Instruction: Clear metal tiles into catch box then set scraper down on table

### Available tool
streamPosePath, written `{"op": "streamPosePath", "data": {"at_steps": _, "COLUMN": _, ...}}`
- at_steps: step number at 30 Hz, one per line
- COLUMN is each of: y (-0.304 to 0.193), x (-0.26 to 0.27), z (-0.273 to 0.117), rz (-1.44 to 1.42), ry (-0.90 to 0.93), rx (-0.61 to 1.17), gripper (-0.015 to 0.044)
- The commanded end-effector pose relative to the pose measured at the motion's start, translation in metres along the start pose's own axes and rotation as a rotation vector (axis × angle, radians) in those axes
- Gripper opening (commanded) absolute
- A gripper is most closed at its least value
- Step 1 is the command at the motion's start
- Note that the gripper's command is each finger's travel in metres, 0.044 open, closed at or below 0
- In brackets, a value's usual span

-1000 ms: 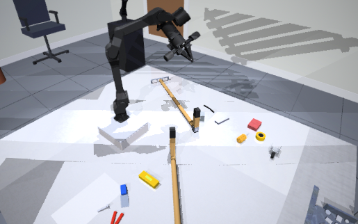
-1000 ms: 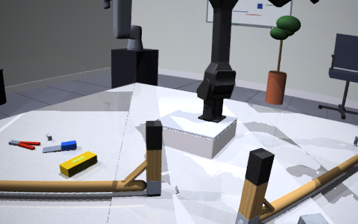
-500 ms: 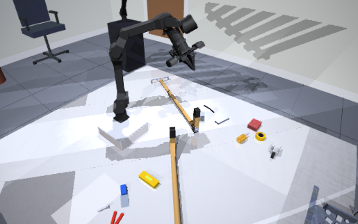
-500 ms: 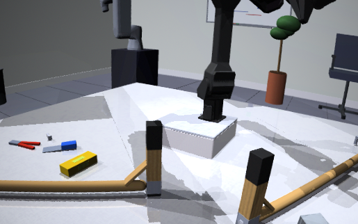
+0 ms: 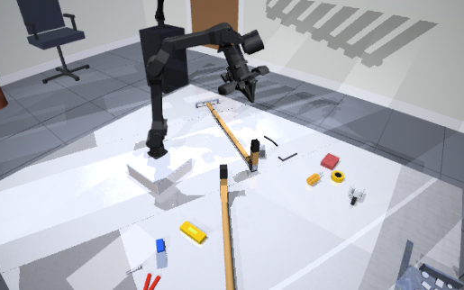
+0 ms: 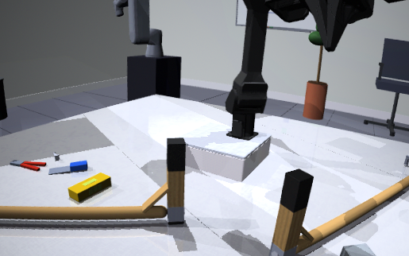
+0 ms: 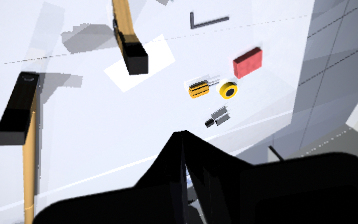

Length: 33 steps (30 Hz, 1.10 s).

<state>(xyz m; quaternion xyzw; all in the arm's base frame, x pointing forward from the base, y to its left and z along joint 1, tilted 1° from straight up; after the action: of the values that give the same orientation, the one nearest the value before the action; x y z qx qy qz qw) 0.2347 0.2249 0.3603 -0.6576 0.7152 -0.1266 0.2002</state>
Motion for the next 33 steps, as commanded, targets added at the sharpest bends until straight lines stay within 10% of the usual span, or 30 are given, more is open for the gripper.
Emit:
{"op": "streamPosePath", "data": {"at_steps": 1, "y": -0.005, "x": 0.003, "z": 0.014, "rz": -0.04, "ry": 0.026, "rx": -0.045, "gripper": 0.0}}
{"op": "streamPosePath", "data": {"at_steps": 33, "y": -0.033, "x": 0.04, "z": 0.082, "rz": -0.234, "ry": 0.084, "rx": -0.301, "gripper": 0.0}}
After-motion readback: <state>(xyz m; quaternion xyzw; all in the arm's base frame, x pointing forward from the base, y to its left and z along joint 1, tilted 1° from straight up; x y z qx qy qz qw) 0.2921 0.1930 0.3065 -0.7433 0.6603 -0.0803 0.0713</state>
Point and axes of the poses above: the point midway between the two fingers, 35 mm back from their tips, its own z axis out along the fingers, its own x axis across the jaws, y = z × x, the point moved 10 cm from there along -z, back along the fingers, and after that the axes turned 15 degrees about -z, right-handed, at the moved point
